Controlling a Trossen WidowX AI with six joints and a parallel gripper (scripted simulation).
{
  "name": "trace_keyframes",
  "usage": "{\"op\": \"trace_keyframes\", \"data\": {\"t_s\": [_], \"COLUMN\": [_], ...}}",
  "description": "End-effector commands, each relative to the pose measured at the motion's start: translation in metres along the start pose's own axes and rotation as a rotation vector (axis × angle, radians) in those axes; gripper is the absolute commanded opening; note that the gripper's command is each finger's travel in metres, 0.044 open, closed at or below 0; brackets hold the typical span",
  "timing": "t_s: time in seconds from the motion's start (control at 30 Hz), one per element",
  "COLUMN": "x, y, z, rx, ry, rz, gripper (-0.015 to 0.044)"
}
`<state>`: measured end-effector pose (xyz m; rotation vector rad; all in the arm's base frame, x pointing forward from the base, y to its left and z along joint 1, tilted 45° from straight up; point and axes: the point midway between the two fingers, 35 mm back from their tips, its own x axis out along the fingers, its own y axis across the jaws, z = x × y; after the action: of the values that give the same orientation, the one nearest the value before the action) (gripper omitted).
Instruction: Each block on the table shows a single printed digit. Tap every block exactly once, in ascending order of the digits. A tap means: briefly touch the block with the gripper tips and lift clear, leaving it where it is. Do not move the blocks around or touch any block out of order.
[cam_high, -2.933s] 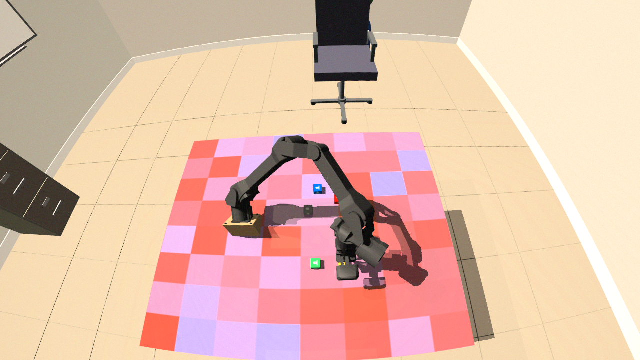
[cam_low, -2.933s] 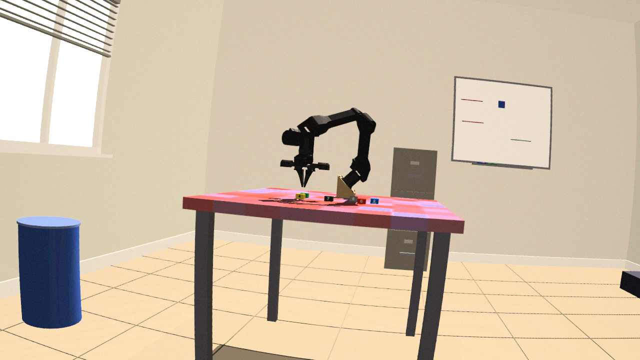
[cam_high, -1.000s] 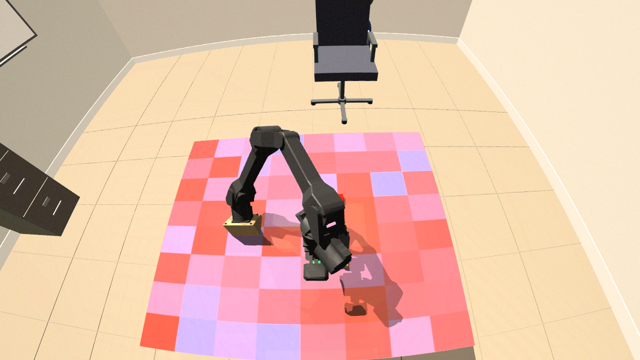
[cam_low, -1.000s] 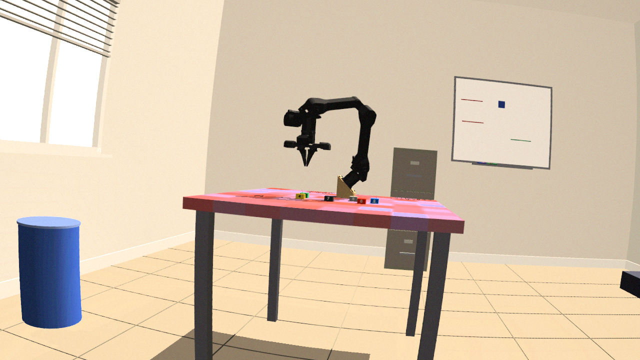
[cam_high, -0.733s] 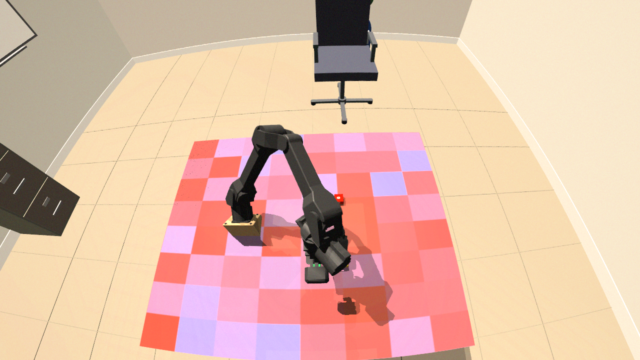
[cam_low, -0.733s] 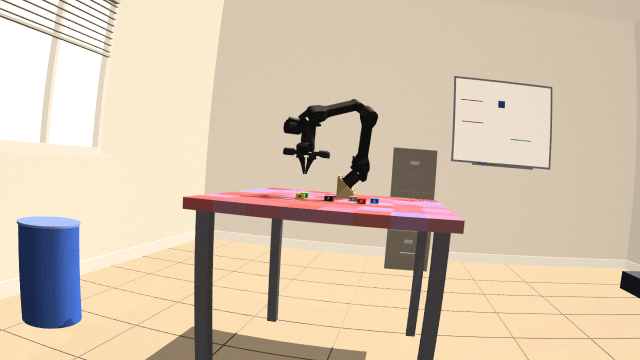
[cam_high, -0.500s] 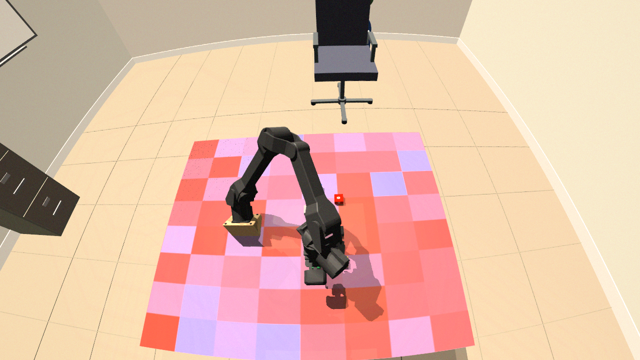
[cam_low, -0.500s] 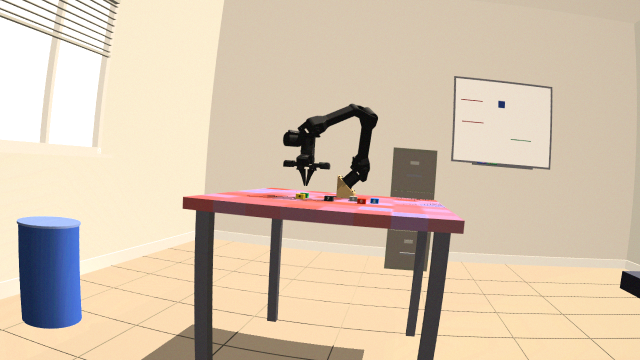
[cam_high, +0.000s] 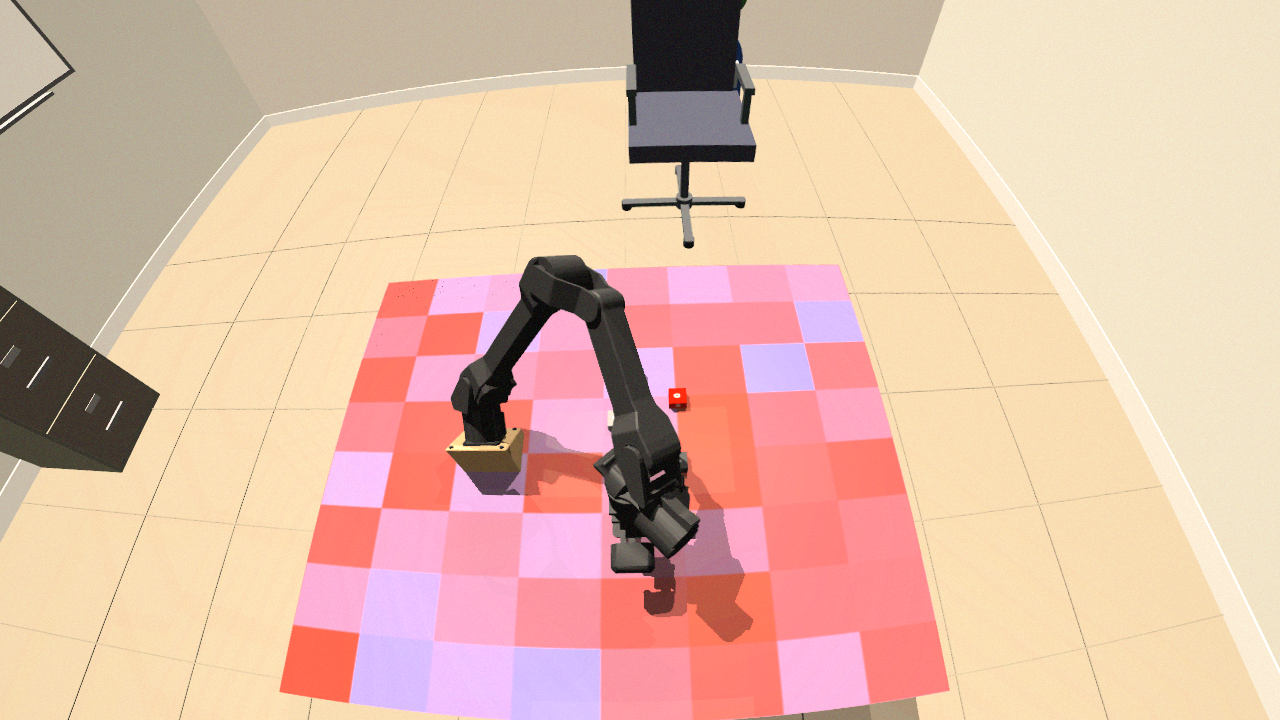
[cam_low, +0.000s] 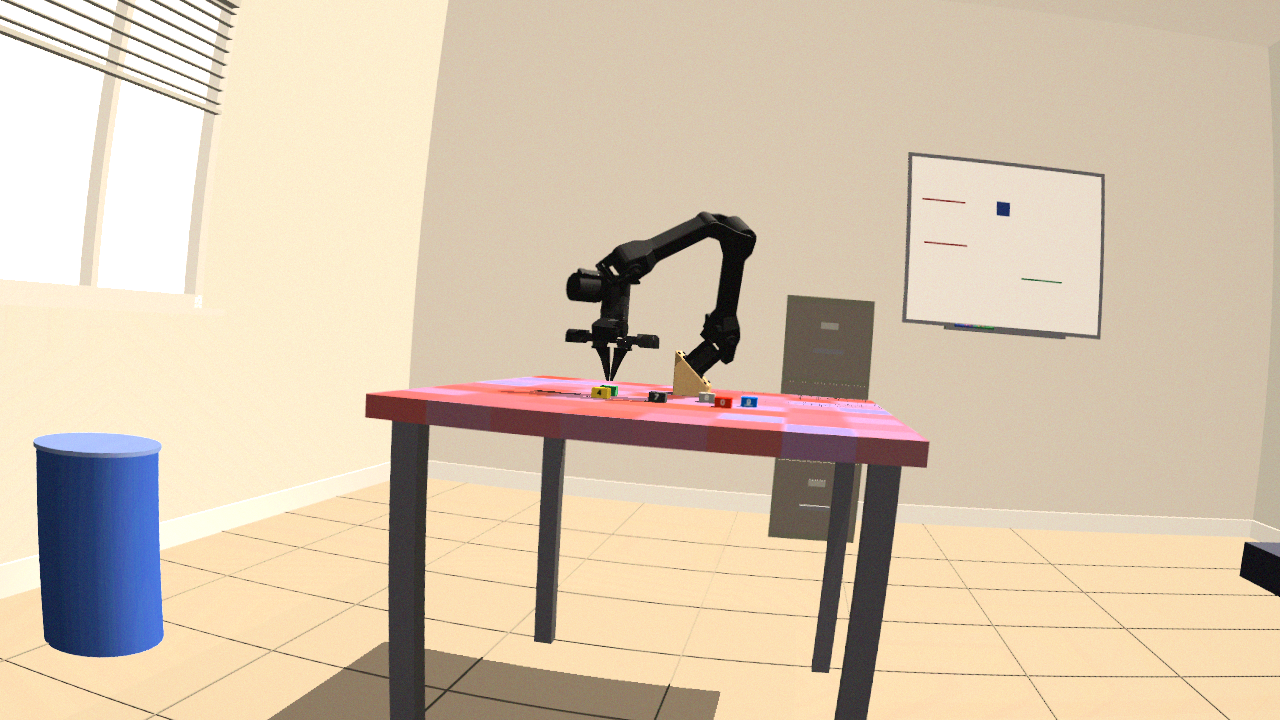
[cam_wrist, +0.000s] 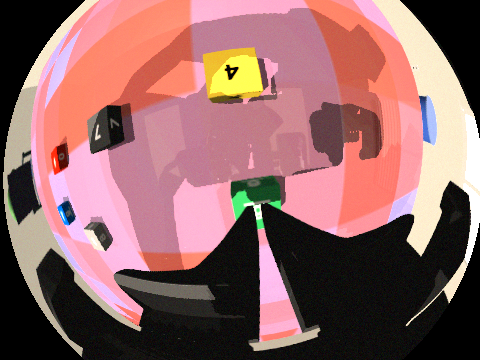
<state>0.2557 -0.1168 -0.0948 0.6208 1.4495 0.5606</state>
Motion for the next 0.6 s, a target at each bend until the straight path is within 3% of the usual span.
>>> {"op": "trace_keyframes", "data": {"t_s": [0.0, 0.33, 0.43, 0.57], "x": [0.010, 0.015, -0.012, -0.015], "y": [0.001, 0.002, 0.001, 0.001], "z": [0.000, -0.001, -0.001, -0.001], "rx": [0.004, 0.004, 0.004, 0.004], "ry": [0.001, 0.001, 0.001, 0.001], "rz": [0.006, 0.006, 0.004, 0.005], "gripper": [0.0020, 0.0020, 0.0020, 0.0020]}}
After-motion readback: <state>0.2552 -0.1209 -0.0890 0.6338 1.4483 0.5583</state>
